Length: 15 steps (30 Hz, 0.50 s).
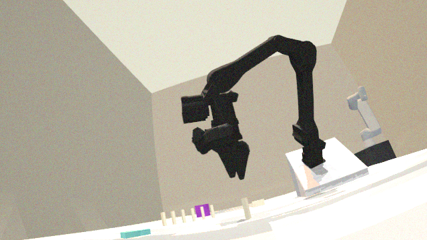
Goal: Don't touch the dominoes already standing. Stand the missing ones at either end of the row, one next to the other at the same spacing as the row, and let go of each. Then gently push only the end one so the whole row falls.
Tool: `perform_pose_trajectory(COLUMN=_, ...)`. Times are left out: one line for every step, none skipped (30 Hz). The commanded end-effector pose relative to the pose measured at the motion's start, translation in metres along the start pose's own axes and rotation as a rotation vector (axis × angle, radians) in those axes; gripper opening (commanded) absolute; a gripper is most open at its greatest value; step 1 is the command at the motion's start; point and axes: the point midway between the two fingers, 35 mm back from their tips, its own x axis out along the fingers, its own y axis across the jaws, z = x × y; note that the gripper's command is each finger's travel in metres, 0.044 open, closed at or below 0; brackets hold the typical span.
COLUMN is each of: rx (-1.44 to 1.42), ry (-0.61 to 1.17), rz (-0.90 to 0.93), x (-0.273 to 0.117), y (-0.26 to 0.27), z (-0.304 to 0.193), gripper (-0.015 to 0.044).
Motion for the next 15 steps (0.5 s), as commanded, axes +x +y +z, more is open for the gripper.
perform_pose_trajectory(rx=0.008, ry=0.017, rz=0.002, x=0.028, y=0.000, z=-0.002, gripper=0.0440)
perform_pose_trajectory(rx=0.008, ry=0.017, rz=0.003, x=0.037, y=0.000, z=-0.002, gripper=0.0440)
perform_pose_trajectory(rx=0.008, ry=0.017, rz=0.004, x=0.045, y=0.000, z=-0.003, gripper=0.0440)
perform_pose_trajectory(rx=0.009, ry=0.017, rz=0.006, x=0.051, y=0.000, z=-0.004, gripper=0.0440)
perform_pose_trajectory(rx=0.009, ry=0.017, rz=0.007, x=0.055, y=0.000, z=-0.005, gripper=0.0440)
perform_pose_trajectory(rx=0.009, ry=0.017, rz=0.007, x=0.056, y=0.000, z=-0.005, gripper=0.0440)
perform_pose_trajectory(rx=0.009, ry=0.017, rz=0.007, x=0.056, y=0.000, z=-0.005, gripper=0.0440)
perform_pose_trajectory(rx=0.009, ry=0.017, rz=0.007, x=0.056, y=0.000, z=-0.005, gripper=0.0440)
perform_pose_trajectory(rx=0.009, ry=0.017, rz=0.007, x=0.056, y=0.000, z=-0.005, gripper=0.0440)
perform_pose_trajectory(rx=0.009, ry=0.017, rz=0.007, x=0.056, y=0.000, z=-0.005, gripper=0.0440)
perform_pose_trajectory(rx=0.009, ry=0.017, rz=0.007, x=0.057, y=0.000, z=-0.005, gripper=0.0440)
perform_pose_trajectory(rx=0.009, ry=0.017, rz=0.007, x=0.058, y=0.000, z=-0.005, gripper=0.0440)
perform_pose_trajectory(rx=0.009, ry=0.017, rz=0.008, x=0.060, y=0.000, z=-0.005, gripper=0.0440)
perform_pose_trajectory(rx=0.009, ry=0.017, rz=0.008, x=0.062, y=0.000, z=-0.005, gripper=0.0440)
perform_pose_trajectory(rx=0.009, ry=0.017, rz=0.008, x=0.063, y=0.000, z=-0.005, gripper=0.0440)
